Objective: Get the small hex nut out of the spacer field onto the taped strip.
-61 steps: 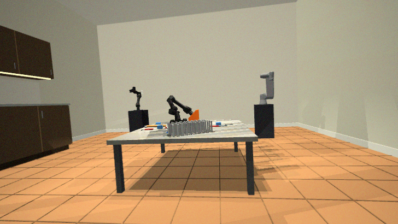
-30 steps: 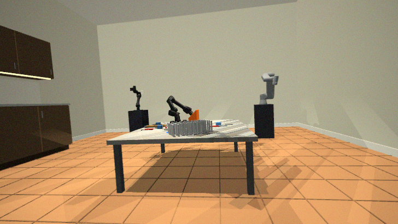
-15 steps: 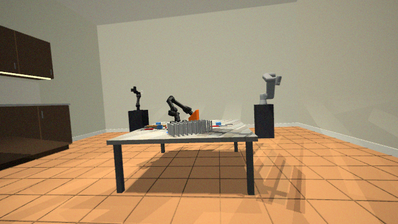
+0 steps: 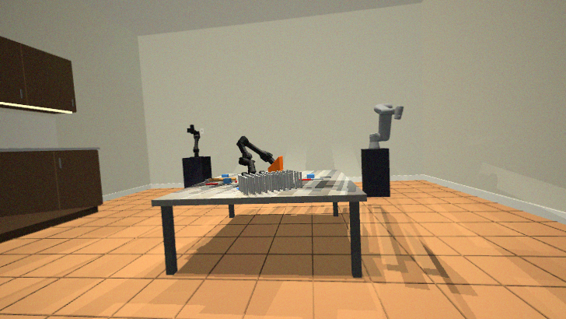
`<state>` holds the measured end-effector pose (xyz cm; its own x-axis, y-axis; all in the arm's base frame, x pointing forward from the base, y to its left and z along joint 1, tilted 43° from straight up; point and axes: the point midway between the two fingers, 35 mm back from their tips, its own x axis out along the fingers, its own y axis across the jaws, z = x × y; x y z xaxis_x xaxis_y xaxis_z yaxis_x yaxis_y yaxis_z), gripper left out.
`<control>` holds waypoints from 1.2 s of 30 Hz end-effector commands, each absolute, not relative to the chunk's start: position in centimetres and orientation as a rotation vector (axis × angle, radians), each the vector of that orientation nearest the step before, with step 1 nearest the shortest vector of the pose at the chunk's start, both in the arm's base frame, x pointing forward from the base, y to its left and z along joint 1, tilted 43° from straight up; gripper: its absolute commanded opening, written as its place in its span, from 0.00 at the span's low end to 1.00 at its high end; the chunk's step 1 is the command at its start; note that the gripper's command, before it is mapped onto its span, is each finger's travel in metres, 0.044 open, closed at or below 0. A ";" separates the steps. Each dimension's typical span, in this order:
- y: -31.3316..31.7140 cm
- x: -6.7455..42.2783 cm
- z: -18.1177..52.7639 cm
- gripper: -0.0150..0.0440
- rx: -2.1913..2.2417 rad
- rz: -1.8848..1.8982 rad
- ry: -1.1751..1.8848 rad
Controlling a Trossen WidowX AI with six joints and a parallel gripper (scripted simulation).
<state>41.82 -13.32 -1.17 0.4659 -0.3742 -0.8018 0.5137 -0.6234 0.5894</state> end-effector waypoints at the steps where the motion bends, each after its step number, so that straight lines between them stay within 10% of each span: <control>1: -13.2 41.5 -1.1 0.25 1.846 -1.279 0.128; 36: -14.2 39.3 -0.3 0.25 1.844 -1.281 0.128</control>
<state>39.56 -14.33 -0.25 0.4655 -0.3741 -0.8021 0.5146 -0.6230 0.5892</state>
